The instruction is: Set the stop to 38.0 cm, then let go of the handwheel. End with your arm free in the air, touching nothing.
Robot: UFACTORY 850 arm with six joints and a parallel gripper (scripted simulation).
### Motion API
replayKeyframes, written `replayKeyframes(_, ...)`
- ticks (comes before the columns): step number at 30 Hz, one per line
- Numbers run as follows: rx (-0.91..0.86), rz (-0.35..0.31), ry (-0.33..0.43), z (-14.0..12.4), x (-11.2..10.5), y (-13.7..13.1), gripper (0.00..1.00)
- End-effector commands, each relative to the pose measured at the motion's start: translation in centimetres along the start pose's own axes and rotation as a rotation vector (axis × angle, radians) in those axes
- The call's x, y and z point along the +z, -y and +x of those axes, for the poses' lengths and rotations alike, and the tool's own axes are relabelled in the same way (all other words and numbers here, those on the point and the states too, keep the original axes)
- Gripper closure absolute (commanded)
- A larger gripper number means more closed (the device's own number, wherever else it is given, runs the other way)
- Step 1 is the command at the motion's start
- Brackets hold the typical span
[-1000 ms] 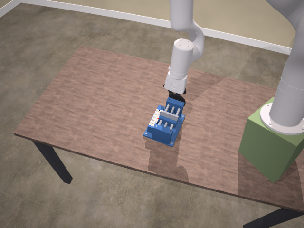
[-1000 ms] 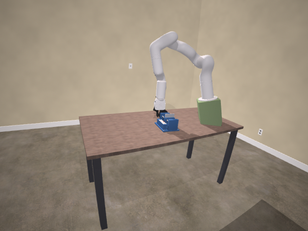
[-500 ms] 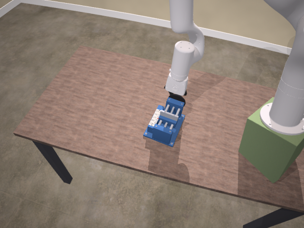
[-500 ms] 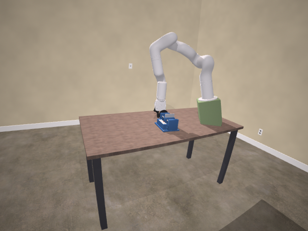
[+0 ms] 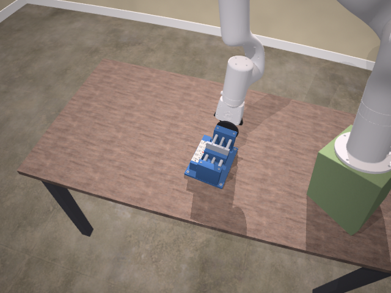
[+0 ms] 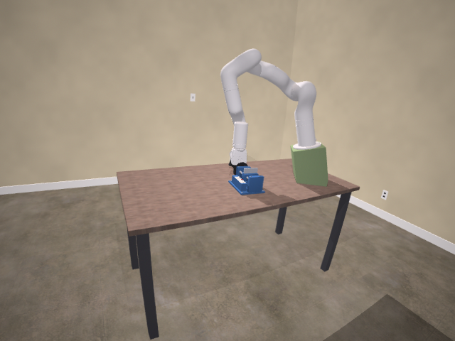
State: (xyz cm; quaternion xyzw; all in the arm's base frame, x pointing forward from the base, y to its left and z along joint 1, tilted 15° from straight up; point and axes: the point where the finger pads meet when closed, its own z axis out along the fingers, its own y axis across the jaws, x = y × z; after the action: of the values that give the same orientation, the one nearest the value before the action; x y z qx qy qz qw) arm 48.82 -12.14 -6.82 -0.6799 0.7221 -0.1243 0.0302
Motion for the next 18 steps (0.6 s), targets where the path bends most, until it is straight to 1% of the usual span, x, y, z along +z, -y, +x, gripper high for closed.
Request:
replayKeyframes(1, 0.0, 0.002, 0.0, 0.0, 0.2, -0.7, 0.94)
replayKeyframes(9, 0.0, 0.002, 0.0, 0.0, 0.2, -1.8, 0.94)
replayKeyframes(18, 0.0, 0.002, 0.0, 0.0, -0.5, -3.2, 0.94)
